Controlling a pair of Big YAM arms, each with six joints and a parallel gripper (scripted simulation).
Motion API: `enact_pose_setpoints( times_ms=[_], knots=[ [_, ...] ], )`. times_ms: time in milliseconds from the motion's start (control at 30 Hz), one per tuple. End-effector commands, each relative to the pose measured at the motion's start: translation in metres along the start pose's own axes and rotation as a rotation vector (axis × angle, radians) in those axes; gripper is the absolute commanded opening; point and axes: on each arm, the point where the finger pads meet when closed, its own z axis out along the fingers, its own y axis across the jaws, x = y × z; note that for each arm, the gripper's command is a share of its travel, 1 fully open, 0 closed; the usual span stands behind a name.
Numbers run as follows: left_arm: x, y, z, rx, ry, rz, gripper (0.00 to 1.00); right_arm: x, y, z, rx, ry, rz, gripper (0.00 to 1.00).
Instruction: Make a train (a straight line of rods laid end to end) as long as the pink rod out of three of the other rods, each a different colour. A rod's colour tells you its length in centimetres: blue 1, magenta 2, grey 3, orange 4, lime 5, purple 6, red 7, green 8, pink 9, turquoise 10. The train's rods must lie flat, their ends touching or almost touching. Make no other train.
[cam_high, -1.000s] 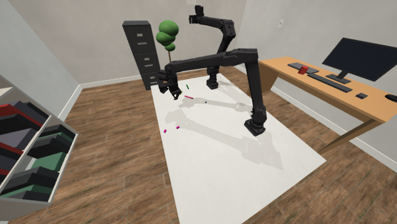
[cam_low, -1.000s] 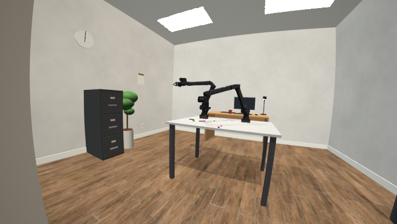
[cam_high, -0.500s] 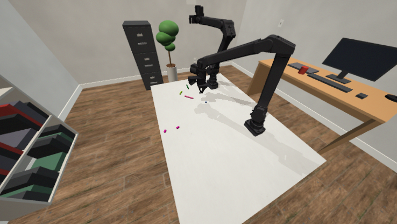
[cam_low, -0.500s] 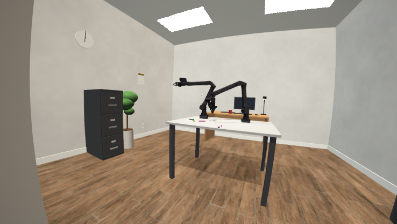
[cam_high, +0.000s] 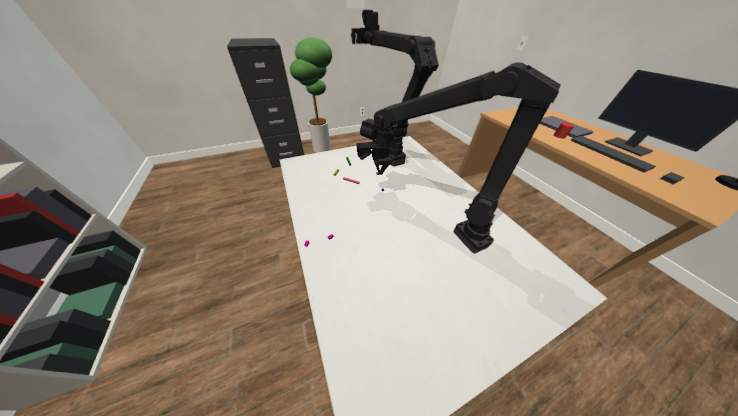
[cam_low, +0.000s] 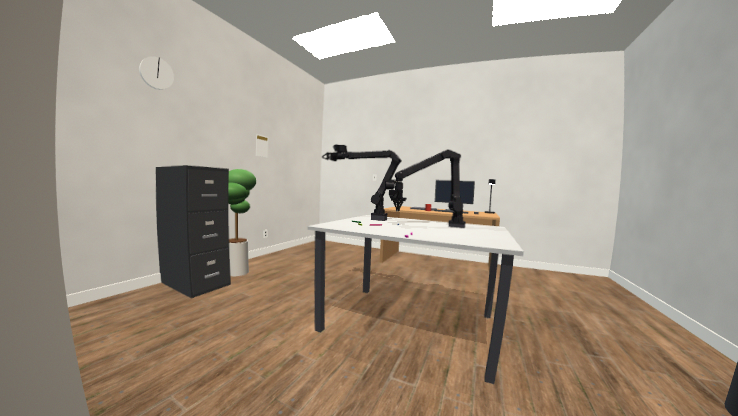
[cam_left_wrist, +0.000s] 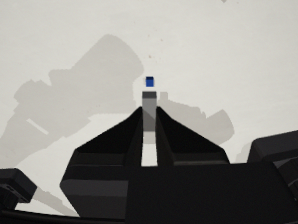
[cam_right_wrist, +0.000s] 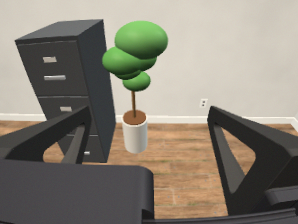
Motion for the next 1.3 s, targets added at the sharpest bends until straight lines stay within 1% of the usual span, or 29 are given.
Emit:
enact_pose_setpoints(
  times_ms=[0,67,133,300,367,400,433,833,1000,1033,1067,1267],
  knots=[
    [-0.007,-0.006,-0.01,0.02,-0.015,-0.019,0.04,-0.012,-0.004,-0.007,0.004,-0.035,0.009,1.0],
    [-0.008,-0.004,-0.006,0.016,-0.012,-0.024,0.04,-0.012,-0.004,-0.007,0.004,-0.035,0.009,1.0],
    [-0.003,-0.001,0.007,0.001,0.0,-0.019,0.04,-0.012,-0.004,-0.007,0.004,-0.035,0.009,1.0],
    [-0.002,-0.001,0.018,-0.001,0.002,-0.019,0.04,-0.012,-0.004,-0.007,0.004,-0.035,0.009,1.0],
    [-0.002,-0.001,0.018,-0.001,0.002,-0.019,0.04,-0.012,-0.004,-0.007,0.004,-0.035,0.009,1.0],
    [-0.01,-0.011,0.011,0.022,-0.017,-0.018,0.04,-0.012,-0.004,-0.007,0.004,-0.035,0.009,1.0],
    [-0.002,-0.001,0.025,-0.001,0.002,-0.018,0.04,-0.012,-0.004,-0.007,0.004,-0.035,0.009,1.0],
    [-0.001,0.0,0.076,-0.002,0.002,-0.018,0.04,-0.012,-0.004,-0.007,0.004,-0.035,0.009,1.0],
    [-0.003,-0.002,0.078,0.011,-0.008,-0.018,0.04,-0.012,-0.004,-0.007,0.004,-0.035,0.009,1.0],
    [-0.002,-0.001,0.087,0.0,0.001,-0.018,0.04,-0.012,-0.004,-0.007,0.004,-0.035,0.009,1.0],
    [-0.002,-0.001,0.089,0.0,0.001,-0.018,0.04,-0.012,-0.004,-0.007,0.004,-0.035,0.009,1.0],
    [-0.002,-0.001,0.092,-0.002,0.002,-0.018,0.04,-0.012,-0.004,-0.007,0.004,-0.035,0.009,1.0]
  ],
)
